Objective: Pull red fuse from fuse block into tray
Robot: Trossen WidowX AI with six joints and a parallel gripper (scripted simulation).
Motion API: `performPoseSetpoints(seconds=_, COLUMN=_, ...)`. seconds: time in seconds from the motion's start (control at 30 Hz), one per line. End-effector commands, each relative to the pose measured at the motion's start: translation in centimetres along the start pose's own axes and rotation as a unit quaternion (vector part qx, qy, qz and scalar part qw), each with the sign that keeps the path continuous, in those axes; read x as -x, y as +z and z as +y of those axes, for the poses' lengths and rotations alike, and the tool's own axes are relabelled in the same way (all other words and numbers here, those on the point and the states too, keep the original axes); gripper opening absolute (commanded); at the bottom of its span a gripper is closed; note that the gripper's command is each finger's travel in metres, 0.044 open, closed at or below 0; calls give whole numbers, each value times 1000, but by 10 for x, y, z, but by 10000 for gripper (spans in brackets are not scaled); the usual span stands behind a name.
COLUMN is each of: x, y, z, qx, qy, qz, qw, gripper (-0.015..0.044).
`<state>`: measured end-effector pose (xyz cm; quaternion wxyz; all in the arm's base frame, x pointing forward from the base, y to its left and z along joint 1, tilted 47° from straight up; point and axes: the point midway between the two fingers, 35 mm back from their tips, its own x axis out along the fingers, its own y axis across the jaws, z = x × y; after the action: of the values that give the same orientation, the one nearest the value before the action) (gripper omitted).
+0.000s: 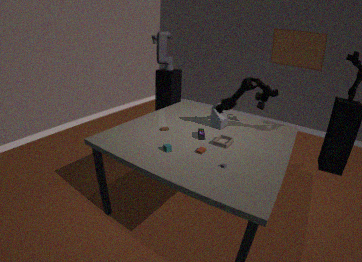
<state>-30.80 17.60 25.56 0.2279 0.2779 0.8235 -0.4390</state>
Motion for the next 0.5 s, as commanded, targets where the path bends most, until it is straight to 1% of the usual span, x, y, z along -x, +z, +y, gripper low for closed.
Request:
performPoseSetpoints(seconds=0.0, x=0, y=-1, z=0, qx=-1, qy=0, qz=2, qw=1000, gripper=235)
performPoseSetpoints(seconds=0.13, x=11, y=-28, z=11, qx=-23, qy=2, qz=44, qw=999, gripper=130)
performPoseSetpoints(seconds=0.2, x=16, y=-44, z=25, qx=-63, qy=12, qz=70, qw=995, gripper=78)
performPoseSetpoints(seconds=0.33, x=29, y=-75, z=58, qx=-153, qy=32, qz=125, qw=980, gripper=70)
performPoseSetpoints(seconds=0.47, x=52, y=-107, z=99, qx=-256, qy=50, qz=194, qw=946, gripper=70)
